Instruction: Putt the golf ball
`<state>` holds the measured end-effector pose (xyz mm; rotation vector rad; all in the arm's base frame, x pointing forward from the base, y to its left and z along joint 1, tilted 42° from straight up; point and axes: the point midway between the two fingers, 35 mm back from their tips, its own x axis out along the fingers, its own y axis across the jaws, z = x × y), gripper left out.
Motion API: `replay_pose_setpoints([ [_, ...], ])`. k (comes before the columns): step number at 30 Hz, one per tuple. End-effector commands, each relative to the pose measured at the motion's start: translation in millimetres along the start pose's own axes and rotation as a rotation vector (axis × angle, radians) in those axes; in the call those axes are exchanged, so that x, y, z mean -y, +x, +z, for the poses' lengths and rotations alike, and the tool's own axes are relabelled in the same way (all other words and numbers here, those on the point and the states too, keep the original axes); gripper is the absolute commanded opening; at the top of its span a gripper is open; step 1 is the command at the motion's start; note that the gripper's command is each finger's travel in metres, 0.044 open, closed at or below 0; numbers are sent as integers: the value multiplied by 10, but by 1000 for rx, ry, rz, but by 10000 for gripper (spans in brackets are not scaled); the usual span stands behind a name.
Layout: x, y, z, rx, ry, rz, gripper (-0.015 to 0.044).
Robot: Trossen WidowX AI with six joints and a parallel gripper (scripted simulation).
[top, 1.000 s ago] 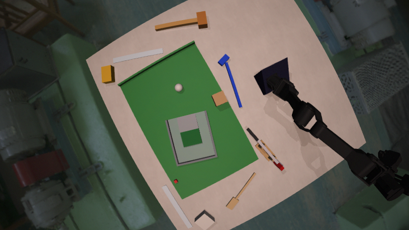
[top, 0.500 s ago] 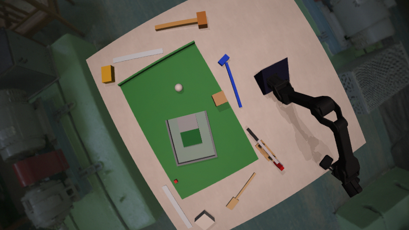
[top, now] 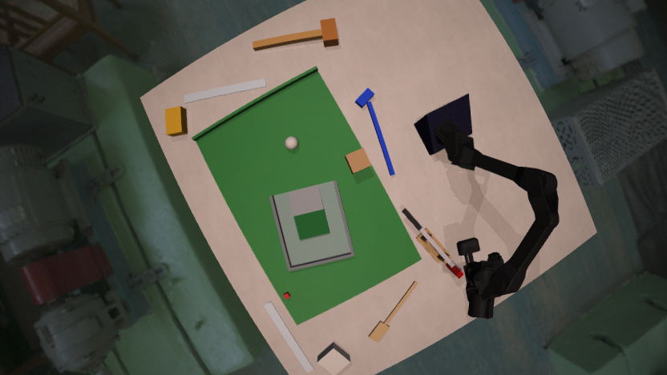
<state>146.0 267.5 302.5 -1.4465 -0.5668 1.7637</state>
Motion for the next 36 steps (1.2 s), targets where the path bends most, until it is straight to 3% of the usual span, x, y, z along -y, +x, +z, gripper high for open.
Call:
replay_pose_setpoints([
  [1,-346,-38,-402,-15,214,35,440],
  [8,-935,-81,-884,-4,568,33,440],
  [18,-1845,-455,-1325,11,1027,-79,440],
  [36,-1937,-198,-1385,14,1055,-94,440],
])
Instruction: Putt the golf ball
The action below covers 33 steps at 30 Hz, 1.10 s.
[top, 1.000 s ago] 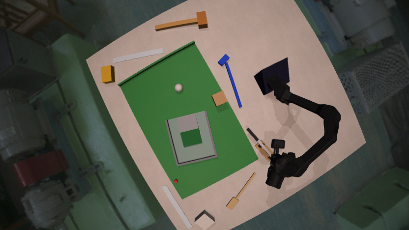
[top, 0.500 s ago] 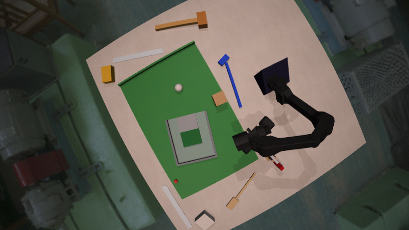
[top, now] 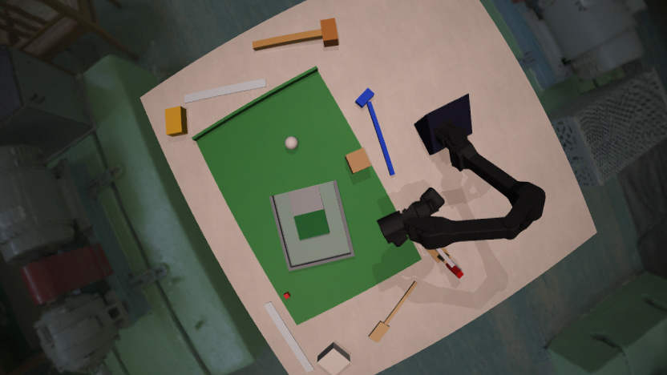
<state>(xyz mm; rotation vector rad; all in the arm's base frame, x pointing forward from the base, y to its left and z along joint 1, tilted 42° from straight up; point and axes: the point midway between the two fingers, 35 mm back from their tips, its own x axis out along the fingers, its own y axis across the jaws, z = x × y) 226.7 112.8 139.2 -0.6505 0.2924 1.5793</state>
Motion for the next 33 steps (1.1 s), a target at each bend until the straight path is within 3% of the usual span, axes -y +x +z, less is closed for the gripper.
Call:
replay_pose_setpoints([
  [1,-16,93,-19,7,6,3,440],
  [27,-20,456,-107,9,5,2,440],
  [33,0,428,-99,6,-1,-1,282],
])
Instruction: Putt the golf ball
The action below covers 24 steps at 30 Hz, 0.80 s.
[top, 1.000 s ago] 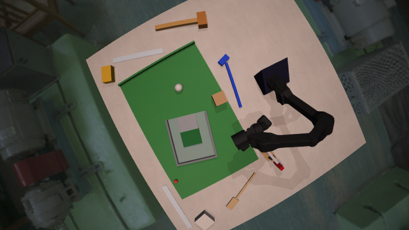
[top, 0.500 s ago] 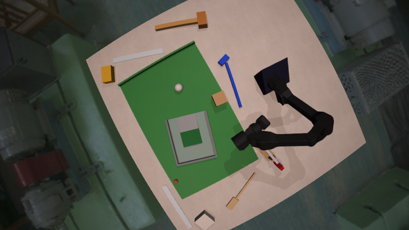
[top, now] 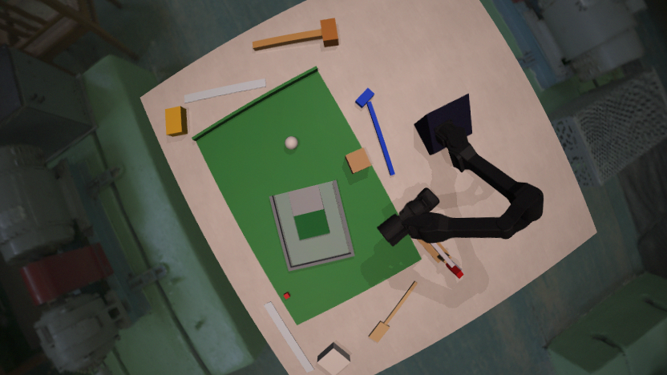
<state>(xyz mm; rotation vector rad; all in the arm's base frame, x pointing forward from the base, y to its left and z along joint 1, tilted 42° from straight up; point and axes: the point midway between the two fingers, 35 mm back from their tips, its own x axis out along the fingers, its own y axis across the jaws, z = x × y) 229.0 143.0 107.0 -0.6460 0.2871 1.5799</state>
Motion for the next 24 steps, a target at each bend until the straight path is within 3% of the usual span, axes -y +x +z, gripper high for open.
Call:
replay_pose_setpoints([
  [1,1,-3,0,0,0,0,256],
  [8,1,-3,0,0,0,0,73],
  [17,2,-10,1,-1,0,0,0],
  [24,32,-239,22,-13,1,1,0],
])
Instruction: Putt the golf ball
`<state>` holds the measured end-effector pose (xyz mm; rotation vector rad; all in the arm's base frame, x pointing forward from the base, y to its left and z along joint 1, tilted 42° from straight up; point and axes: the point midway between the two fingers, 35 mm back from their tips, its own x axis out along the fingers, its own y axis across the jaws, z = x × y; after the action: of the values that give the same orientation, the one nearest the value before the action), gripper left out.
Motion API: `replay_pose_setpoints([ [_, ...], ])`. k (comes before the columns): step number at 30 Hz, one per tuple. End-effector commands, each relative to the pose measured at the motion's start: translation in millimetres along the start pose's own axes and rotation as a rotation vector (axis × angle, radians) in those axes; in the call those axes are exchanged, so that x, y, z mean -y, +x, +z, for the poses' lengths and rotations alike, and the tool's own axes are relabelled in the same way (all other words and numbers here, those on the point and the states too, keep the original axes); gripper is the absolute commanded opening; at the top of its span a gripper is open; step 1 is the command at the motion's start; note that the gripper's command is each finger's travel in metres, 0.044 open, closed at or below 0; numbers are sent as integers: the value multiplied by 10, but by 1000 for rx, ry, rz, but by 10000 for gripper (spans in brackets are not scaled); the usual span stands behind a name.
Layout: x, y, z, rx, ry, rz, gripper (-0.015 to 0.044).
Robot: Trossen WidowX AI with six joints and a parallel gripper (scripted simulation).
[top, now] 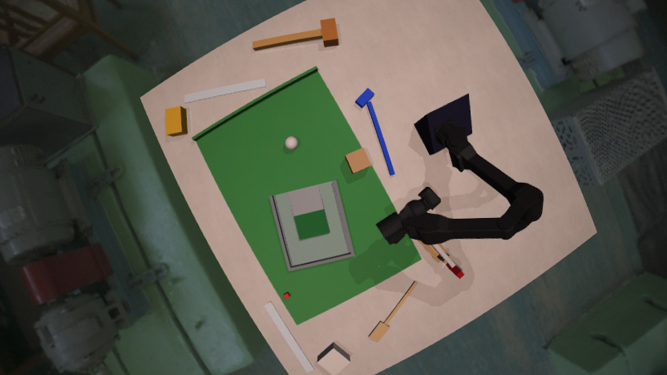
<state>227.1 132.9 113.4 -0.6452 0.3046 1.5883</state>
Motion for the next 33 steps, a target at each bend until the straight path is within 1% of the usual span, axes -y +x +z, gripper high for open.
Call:
replay_pose_setpoints([
  [1,52,-167,27,-6,-7,-11,0],
  [14,16,-778,209,1,-4,-9,0],
  [17,5,-848,241,5,-4,-9,0],
  [18,7,-765,194,2,7,-6,0],
  [19,20,-777,165,-2,25,-8,0],
  [27,171,-981,-327,-68,311,-43,0],
  [33,185,-1122,-673,-106,536,-72,0],
])
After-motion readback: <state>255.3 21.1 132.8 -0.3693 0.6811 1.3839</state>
